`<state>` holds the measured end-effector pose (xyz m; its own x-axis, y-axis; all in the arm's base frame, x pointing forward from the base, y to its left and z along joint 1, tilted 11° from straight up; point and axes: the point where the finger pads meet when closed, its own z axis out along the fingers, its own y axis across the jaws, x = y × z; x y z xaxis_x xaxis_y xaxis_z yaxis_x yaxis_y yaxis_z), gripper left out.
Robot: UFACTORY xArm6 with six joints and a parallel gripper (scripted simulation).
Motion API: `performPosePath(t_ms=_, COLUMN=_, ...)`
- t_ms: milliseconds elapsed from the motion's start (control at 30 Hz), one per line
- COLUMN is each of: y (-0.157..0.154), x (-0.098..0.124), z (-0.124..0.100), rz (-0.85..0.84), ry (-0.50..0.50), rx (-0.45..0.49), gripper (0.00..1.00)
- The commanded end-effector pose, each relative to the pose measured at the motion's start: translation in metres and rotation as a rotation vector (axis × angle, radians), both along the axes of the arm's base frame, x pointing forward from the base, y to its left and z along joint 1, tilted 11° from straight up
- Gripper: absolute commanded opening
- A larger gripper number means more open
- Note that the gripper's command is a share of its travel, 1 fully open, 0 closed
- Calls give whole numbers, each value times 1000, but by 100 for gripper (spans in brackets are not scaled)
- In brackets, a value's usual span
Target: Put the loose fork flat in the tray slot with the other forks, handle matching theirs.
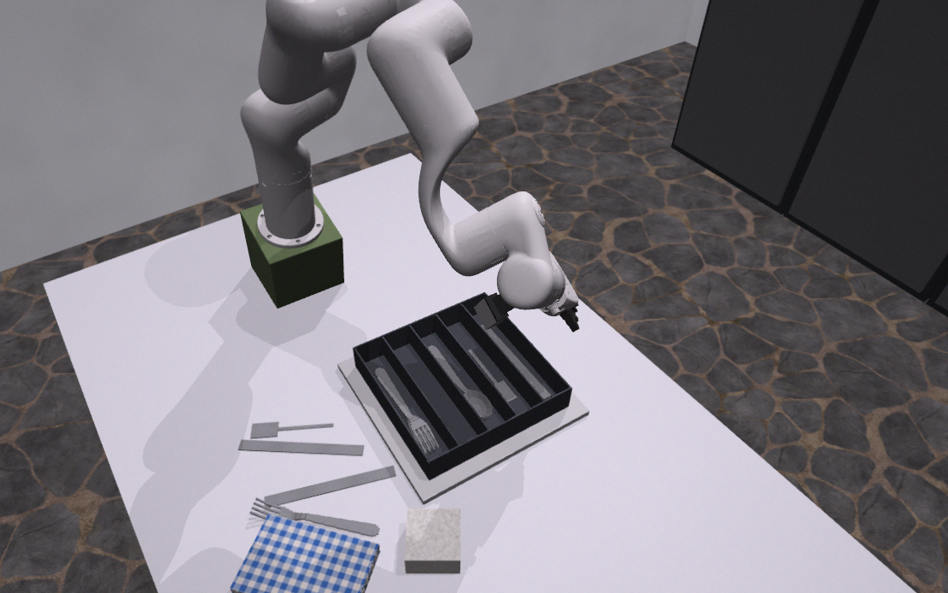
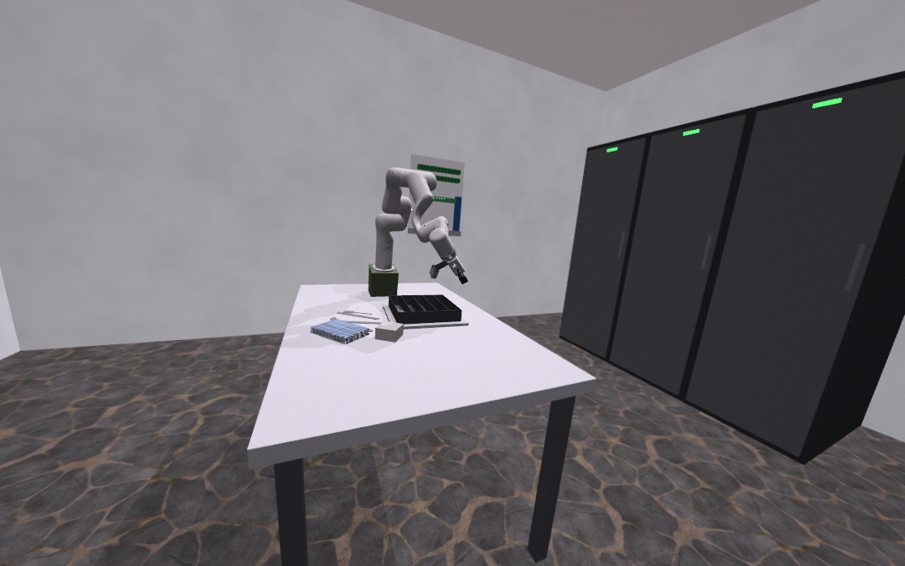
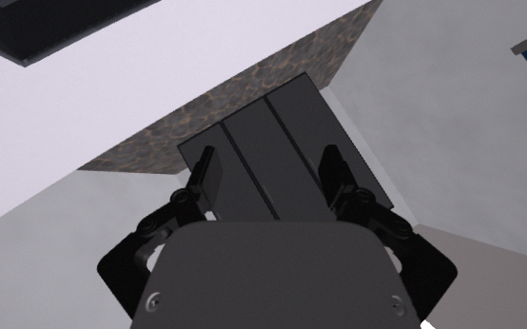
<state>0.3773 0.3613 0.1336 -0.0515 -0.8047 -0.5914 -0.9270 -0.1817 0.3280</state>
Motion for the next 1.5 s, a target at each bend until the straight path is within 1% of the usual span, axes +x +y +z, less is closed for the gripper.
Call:
performPosePath(t_ms=0, y=1, x=1, z=2, rz=0, ry=-4, rx=2, gripper=100)
performPosePath(t_ms=533, y=1, x=1, z=2, rz=0, ry=-4, rx=2, gripper=100)
performPosePath(t_ms=600, y=-6, x=6, z=0, rz=-12, ry=-11, rx=-9, gripper=100)
performPosePath(t_ms=633, y=-20, x=16, z=-4, rz=-36, ry=-26, rx=-31, gripper=100)
performPosePath(t_ms=700, y=-66, x=45, z=-14, rz=-131, ry=-83, rx=-120, gripper=100)
performPosePath(t_ms=733, y=-75, x=49, z=-16, rz=-198, ry=-123, rx=-184, gripper=100)
performPosePath(t_ms=767, y=-84, x=54, z=-18, rz=-198, ry=-123, rx=-184, gripper=100)
performPosePath(t_ms=800, y=-98, x=60, z=-20, rz=-246, ry=-150, rx=-230, gripper=100)
performPosePath(t_ms=833, y=-111, x=67, z=-22, rz=-273, ry=-167, rx=-256, gripper=100)
performPosePath(t_ms=967, y=-155, x=87, z=-27, rz=-273, ry=-167, rx=-256, gripper=100)
performPosePath(t_ms=1000, y=-172, x=92, z=-28, rz=-349, ry=-212, rx=-331, gripper=100)
performPosePath(t_ms=1033, y=-183, x=96, z=-29, rz=-349, ry=-212, rx=-331, gripper=100)
performPosePath(t_ms=1100, y=-183, x=96, z=-29, rz=-349, ry=-212, rx=-331, gripper=100)
performPosePath(t_ms=1133, y=-215, x=108, z=-33, rz=-349, ry=-212, rx=-331, gripper=100)
performPosePath(t_ms=1167, y=-230, x=109, z=-33, rz=-422, ry=-255, rx=-404, gripper=100)
performPosePath(t_ms=1300, y=-271, x=122, z=-36, rz=-422, ry=-255, rx=-404, gripper=100)
performPosePath(t_ms=1333, y=-288, x=122, z=-35, rz=-486, ry=-294, rx=-472, gripper=100)
performPosePath(t_ms=1433, y=-322, x=130, z=-37, rz=-486, ry=-294, rx=-472, gripper=100)
performPosePath(t_ms=1467, y=-337, x=129, z=-36, rz=-540, ry=-327, rx=-529, gripper=100)
